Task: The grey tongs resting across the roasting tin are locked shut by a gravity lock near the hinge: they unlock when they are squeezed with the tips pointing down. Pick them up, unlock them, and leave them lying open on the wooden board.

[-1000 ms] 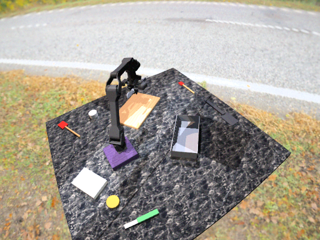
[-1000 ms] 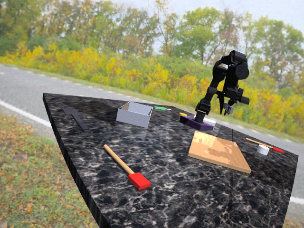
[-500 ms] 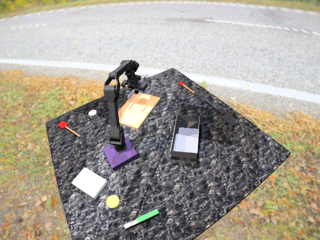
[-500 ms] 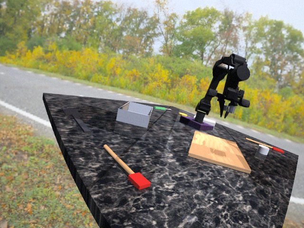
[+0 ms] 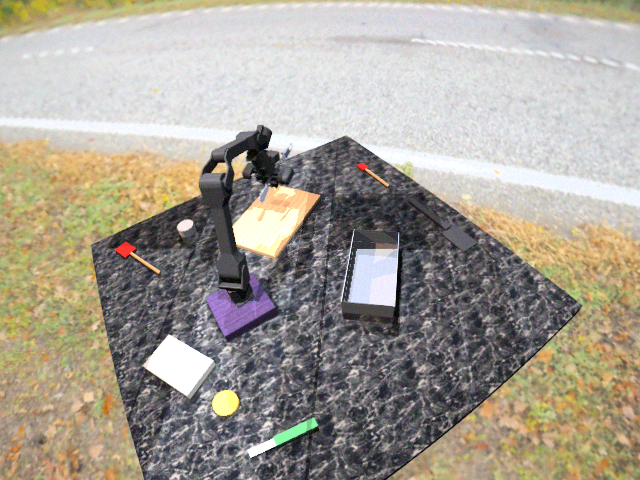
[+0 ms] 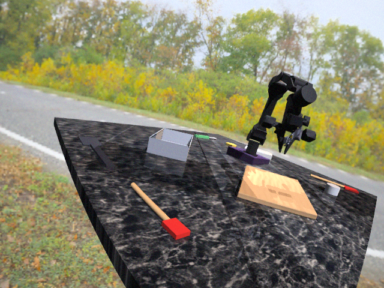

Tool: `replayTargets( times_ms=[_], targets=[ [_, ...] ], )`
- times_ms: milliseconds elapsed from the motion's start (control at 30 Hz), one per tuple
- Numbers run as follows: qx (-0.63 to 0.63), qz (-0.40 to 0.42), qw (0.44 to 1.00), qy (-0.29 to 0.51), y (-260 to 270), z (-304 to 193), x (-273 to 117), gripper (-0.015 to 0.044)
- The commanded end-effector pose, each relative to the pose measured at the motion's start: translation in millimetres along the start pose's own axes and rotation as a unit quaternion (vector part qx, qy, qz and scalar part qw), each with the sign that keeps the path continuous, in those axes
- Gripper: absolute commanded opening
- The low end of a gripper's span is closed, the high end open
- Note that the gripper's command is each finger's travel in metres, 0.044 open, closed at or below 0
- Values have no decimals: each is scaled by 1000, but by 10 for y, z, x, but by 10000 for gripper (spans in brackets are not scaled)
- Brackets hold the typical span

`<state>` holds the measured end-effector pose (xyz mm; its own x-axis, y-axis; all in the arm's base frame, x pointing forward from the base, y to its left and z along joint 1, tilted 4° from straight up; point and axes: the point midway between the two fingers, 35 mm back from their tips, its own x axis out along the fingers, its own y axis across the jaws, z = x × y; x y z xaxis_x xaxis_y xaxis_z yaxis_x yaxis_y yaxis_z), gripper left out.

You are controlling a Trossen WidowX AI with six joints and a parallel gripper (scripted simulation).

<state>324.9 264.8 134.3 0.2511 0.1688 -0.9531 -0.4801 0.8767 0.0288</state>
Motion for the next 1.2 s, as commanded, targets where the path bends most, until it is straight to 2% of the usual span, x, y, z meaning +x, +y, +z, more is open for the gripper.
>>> replayTargets(
  times_ms=[0, 1167],
  targets=[
    [-1, -3, 999, -33, 12, 17, -6, -150],
    [3, -11, 961, -277, 49, -120, 31, -150]
  ],
)
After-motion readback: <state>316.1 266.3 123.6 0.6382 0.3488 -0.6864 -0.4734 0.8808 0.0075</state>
